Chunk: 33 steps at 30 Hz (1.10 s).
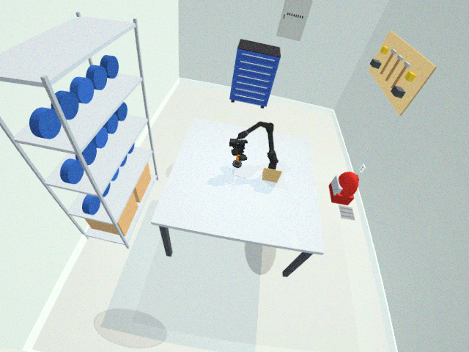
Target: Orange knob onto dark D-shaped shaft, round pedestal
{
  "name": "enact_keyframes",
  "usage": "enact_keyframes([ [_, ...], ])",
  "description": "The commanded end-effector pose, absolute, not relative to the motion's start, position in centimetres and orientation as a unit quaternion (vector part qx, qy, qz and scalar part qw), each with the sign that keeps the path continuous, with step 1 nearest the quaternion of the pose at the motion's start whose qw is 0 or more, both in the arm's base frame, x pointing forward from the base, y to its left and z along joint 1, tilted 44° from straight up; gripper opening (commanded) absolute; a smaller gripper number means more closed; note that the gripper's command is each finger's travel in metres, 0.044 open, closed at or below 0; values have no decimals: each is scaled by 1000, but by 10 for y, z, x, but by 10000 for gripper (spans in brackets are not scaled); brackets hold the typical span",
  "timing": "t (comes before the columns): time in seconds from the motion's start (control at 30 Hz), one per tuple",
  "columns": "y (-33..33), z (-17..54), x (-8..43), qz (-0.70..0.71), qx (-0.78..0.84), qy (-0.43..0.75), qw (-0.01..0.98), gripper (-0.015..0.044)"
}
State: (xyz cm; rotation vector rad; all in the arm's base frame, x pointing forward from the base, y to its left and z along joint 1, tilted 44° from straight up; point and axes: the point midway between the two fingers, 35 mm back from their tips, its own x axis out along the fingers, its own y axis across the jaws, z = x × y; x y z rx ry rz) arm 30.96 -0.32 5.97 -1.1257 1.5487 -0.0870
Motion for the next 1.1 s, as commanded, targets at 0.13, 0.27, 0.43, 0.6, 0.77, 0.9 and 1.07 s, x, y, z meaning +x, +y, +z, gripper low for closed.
enact_keyframes([
  [0.13,-4,58,307,-247,-272,614,699,0],
  [0.27,-3,57,308,-247,-272,614,699,0],
  [0.43,-3,58,309,-247,-272,614,699,0],
  [0.6,-3,59,311,-247,-272,614,699,0],
  [0.77,-3,60,311,-247,-272,614,699,0],
  [0.9,-4,60,310,-247,-272,614,699,0],
  [1.07,-4,59,309,-247,-272,614,699,0],
])
